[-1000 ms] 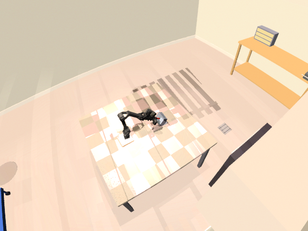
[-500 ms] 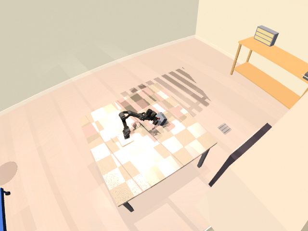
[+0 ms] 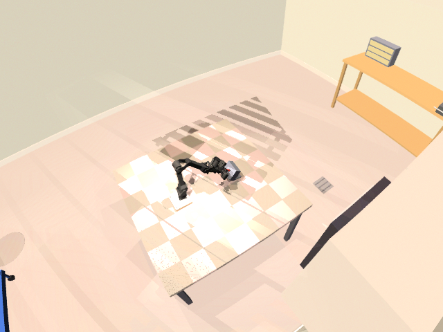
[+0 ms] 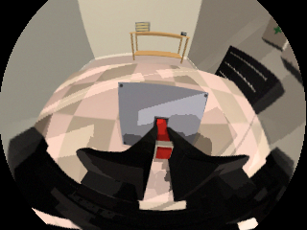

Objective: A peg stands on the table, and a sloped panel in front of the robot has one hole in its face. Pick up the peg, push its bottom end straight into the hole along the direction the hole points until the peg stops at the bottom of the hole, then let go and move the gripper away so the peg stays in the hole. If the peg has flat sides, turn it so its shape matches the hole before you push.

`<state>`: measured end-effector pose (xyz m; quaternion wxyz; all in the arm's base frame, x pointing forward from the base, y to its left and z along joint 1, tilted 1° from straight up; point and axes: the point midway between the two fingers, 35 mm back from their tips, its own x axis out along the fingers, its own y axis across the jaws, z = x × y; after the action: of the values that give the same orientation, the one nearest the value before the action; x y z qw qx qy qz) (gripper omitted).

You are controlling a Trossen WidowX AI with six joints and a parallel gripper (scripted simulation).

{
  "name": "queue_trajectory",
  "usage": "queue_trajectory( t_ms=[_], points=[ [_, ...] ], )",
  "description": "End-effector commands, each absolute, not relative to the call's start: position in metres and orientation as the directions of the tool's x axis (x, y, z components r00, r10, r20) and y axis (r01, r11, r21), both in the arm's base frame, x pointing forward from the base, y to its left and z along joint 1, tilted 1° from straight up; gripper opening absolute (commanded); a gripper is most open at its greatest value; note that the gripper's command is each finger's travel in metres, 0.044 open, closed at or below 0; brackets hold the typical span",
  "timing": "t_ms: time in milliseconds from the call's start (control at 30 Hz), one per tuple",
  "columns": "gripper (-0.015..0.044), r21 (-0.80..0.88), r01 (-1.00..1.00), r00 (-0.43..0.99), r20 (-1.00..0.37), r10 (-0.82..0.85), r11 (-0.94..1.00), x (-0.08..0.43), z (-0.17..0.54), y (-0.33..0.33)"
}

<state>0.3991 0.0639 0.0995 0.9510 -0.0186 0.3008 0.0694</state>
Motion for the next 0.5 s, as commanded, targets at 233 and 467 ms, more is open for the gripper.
queue_trajectory(
  t_ms=[233, 467],
  points=[
    [0.0000, 0.006, -0.143, 0.809, -0.575, 0.121, 0.990, 0.4001, 0.0987, 0.0641],
    [0.0079, 0.006, -0.143, 0.809, -0.575, 0.121, 0.990, 0.4001, 0.0987, 0.0641]
  ],
)
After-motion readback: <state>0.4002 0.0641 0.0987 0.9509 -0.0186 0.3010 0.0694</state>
